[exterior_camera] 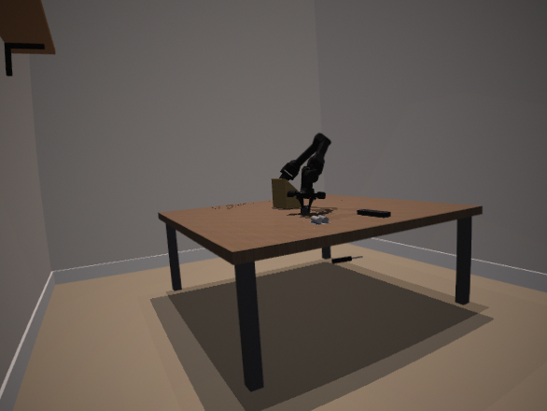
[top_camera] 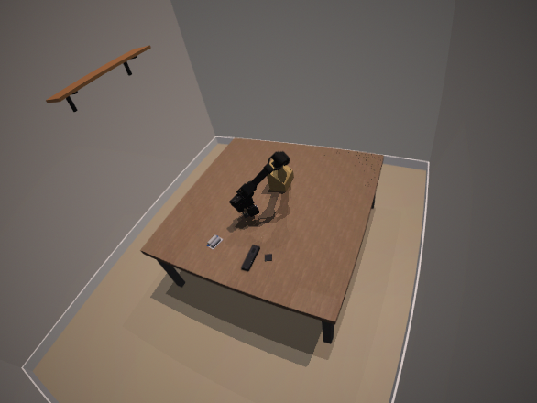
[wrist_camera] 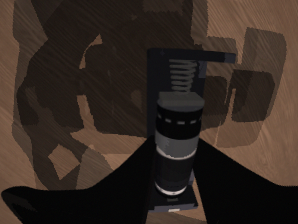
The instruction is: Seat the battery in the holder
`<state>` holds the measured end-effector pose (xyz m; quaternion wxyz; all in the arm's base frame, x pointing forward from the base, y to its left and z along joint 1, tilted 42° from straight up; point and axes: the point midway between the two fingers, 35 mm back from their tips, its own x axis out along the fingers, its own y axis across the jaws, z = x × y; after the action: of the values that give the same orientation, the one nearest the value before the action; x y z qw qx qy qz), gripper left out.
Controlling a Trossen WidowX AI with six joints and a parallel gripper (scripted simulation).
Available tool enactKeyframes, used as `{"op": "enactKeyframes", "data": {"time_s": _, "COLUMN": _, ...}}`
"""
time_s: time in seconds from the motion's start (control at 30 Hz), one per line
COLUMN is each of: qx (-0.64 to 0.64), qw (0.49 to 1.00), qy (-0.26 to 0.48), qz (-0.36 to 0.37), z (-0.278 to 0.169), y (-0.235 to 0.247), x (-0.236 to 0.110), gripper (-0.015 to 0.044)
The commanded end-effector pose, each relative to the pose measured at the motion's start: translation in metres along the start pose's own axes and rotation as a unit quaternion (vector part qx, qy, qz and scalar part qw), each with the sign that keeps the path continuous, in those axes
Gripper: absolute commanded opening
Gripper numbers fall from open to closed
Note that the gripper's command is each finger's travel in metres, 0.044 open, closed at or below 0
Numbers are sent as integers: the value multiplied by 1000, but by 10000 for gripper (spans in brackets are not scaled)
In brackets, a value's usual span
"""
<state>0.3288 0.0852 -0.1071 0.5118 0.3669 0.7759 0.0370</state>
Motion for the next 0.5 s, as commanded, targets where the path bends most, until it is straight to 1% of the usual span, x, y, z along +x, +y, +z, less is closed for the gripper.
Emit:
{"op": "enactKeyframes", "data": {"time_s": 0.0, "qx": 3, "qw": 1000, "qy": 1, "qz": 0, "z": -1, "y": 0, "x": 0, "gripper": 83}}
{"op": "enactKeyframes", "data": {"time_s": 0.13, "qx": 3, "qw": 1000, "qy": 1, "qz": 0, "z": -1, "y": 0, "x": 0, "gripper": 185}}
{"op": "enactKeyframes", "data": {"time_s": 0.47, "qx": 0, "qw": 1000, "qy": 0, "qz": 0, "z": -1, "y": -1, "x": -15, "gripper": 185}}
